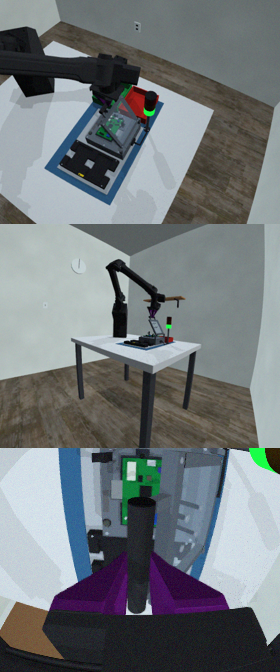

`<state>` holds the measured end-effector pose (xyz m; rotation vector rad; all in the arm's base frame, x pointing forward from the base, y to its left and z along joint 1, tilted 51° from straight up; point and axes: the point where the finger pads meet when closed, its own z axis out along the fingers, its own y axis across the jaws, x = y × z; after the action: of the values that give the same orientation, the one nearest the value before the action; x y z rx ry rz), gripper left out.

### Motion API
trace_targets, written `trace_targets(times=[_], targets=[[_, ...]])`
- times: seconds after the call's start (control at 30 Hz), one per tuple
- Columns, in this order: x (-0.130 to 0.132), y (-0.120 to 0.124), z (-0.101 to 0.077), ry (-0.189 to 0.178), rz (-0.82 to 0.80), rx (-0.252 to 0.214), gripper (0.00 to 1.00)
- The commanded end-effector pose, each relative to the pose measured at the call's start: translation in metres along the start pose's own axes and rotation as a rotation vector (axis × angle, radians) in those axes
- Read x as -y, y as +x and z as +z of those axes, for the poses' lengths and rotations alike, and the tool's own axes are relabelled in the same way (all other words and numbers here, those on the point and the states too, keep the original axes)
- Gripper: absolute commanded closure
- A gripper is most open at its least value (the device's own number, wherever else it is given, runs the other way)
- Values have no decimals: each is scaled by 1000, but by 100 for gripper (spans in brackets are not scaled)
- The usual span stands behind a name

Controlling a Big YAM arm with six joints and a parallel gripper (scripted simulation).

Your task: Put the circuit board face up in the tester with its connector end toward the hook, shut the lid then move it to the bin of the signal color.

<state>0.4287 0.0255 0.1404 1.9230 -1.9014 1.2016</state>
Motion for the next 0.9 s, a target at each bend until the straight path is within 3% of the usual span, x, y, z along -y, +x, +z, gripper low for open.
trace_targets(times=[0.0, 0.87], targets=[[68, -4, -34, 129, 44, 33, 100], [71, -3, -35, 130, 44, 33, 100]])
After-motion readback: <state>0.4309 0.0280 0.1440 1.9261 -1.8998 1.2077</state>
